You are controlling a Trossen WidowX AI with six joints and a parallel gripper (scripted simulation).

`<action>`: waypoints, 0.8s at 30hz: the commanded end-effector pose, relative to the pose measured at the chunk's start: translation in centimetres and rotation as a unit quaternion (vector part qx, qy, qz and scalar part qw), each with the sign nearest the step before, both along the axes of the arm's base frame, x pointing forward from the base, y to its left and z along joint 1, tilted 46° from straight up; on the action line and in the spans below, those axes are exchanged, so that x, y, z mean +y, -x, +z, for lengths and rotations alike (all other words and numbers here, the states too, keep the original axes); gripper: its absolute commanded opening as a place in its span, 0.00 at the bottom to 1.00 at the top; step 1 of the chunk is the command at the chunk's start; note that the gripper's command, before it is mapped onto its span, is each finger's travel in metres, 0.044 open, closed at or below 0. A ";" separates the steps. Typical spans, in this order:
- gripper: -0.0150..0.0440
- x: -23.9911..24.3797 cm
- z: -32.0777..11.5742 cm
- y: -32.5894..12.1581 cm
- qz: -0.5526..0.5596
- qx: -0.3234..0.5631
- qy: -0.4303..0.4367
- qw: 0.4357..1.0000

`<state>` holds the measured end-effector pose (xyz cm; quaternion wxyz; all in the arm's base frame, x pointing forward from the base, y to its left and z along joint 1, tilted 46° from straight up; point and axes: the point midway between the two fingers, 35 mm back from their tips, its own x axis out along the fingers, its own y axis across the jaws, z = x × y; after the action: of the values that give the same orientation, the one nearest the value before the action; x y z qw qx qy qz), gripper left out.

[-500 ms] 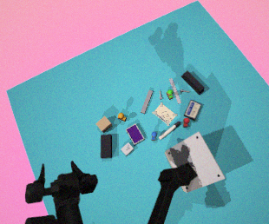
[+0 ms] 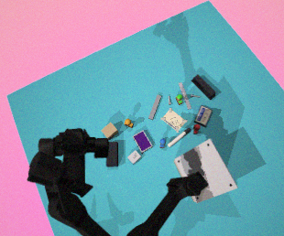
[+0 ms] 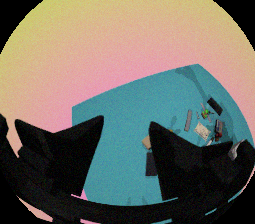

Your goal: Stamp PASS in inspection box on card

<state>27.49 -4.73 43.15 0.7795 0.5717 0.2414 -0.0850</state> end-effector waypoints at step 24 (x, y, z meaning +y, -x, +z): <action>0.62 -11.6 -31.1 -12.6 0.316 0.199 0.119 0.920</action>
<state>39.98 -15.58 17.21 0.7801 0.3588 0.5124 -0.0110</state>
